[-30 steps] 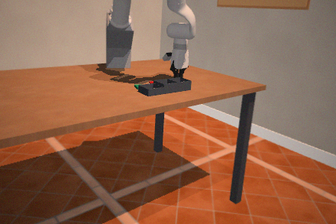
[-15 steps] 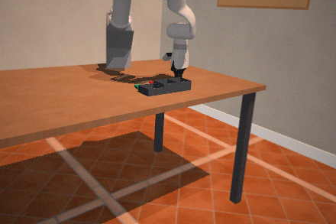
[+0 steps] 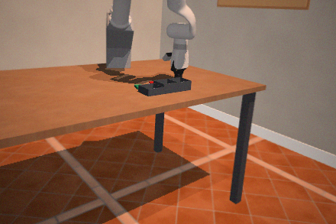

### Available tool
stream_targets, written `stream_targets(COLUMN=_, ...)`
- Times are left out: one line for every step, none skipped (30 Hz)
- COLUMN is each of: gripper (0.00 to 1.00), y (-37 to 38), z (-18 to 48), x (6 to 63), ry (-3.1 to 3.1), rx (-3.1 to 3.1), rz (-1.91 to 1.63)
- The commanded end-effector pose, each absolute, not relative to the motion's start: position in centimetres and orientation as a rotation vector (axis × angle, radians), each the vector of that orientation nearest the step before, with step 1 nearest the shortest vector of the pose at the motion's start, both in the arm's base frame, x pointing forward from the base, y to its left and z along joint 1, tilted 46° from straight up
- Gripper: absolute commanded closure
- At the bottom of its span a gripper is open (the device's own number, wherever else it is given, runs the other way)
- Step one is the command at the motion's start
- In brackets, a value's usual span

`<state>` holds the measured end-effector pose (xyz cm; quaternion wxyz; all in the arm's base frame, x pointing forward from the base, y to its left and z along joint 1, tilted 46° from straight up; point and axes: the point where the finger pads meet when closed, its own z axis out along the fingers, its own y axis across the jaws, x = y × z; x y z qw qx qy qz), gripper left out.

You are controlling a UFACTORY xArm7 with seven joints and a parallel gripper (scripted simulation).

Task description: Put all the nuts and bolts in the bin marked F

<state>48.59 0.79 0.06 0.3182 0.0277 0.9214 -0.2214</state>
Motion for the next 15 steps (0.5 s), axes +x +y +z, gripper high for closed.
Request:
stream_targets(gripper=1.00, y=0.94, z=0.11, x=48.62, ry=2.423, rx=0.071, rz=-0.580)
stream_targets(gripper=1.00, y=0.94, z=0.11, x=48.62, ry=2.423, rx=0.071, rz=-0.580)
stream_targets(gripper=1.00, y=0.94, z=0.11, x=48.62, ry=2.423, rx=0.071, rz=-0.580)
stream_targets(gripper=1.00, y=0.94, z=0.11, x=48.62, ry=2.423, rx=0.071, rz=-0.580)
stream_targets(gripper=1.00, y=0.94, z=0.11, x=48.62, ry=2.423, rx=0.071, rz=-0.580)
stream_targets(gripper=1.00, y=0.94, z=0.11, x=48.62, ry=2.423, rx=0.071, rz=-0.580)
stream_targets(gripper=1.00, y=0.94, z=0.11, x=48.62, ry=2.423, rx=0.071, rz=-0.580)
stream_targets(gripper=1.00, y=0.94, z=0.11, x=48.62, ry=2.423, rx=0.071, rz=-0.580)
stream_targets(gripper=1.00, y=0.94, z=0.11, x=48.62, ry=2.423, rx=0.071, rz=-0.580)
stream_targets(gripper=1.00, y=0.94, z=0.11, x=48.62, ry=2.423, rx=0.071, rz=-0.580)
stream_targets(gripper=1.00, y=0.94, z=0.11, x=48.62, ry=2.423, rx=0.071, rz=-0.580)
stream_targets(gripper=1.00, y=1.07, z=0.34, x=48.42, ry=2.423, rx=0.071, rz=-0.580)
stream_targets(gripper=1.00, y=1.21, z=0.57, x=48.23, ry=2.423, rx=0.071, rz=-0.580)
stream_targets(gripper=1.00, y=1.35, z=0.80, x=48.04, ry=2.423, rx=0.071, rz=-0.580)
stream_targets(gripper=1.00, y=1.49, z=1.03, x=47.85, ry=2.423, rx=0.071, rz=-0.580)
